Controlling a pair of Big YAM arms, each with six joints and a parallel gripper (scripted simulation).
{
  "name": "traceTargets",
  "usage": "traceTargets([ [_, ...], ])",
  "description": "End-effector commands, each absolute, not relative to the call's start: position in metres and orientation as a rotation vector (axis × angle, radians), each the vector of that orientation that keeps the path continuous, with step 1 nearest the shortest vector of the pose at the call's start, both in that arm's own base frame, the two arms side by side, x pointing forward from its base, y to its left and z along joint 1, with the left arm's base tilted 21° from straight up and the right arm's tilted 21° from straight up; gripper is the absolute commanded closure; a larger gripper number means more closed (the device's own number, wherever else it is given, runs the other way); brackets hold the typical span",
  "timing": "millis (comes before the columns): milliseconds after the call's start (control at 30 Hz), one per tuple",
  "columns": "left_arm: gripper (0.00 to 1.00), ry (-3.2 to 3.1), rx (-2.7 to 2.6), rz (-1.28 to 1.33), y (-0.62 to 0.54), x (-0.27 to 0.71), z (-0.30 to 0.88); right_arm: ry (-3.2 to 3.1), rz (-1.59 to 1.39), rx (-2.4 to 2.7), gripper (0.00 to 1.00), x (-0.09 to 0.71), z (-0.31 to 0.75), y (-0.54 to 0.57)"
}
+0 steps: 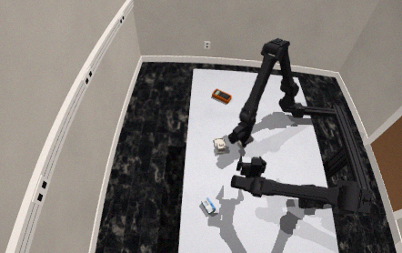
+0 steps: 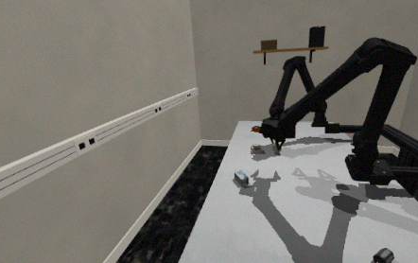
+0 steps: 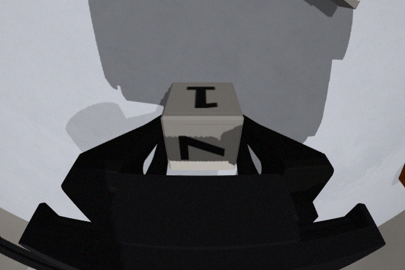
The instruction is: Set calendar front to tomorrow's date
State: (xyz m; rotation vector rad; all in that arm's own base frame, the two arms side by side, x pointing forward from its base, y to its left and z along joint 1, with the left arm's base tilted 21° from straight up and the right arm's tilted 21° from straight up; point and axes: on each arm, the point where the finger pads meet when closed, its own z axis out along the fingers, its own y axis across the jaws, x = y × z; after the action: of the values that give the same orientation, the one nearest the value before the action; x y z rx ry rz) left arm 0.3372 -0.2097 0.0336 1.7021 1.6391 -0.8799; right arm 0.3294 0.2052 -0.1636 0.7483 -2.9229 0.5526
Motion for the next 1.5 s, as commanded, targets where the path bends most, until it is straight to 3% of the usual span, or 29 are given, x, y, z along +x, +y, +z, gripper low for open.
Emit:
traceTargets([
  [0, 0.0, 1.588, 1.718, -0.855, -0.219, 0.359, 0.045, -2.939, 0.539, 0.754, 0.59, 0.34, -0.158, 0.206],
  [500, 0.0, 1.613, 1.708, -0.872, -0.226, 0.352, 0.049, -2.967, 0.534, 0.758, 0.59, 0.368, -0.084, 0.24],
  [800, 0.0, 1.785, 1.722, -0.72, -0.245, 0.332, 0.043, -2.652, 0.499, 1.318, 0.59, 0.395, -0.078, 0.234],
  [1467, 0.0, 1.962, 1.569, -0.382, -0.276, 0.32, 0.057, -2.043, 0.399, 2.031, 0.59, 0.456, -0.073, 0.227],
])
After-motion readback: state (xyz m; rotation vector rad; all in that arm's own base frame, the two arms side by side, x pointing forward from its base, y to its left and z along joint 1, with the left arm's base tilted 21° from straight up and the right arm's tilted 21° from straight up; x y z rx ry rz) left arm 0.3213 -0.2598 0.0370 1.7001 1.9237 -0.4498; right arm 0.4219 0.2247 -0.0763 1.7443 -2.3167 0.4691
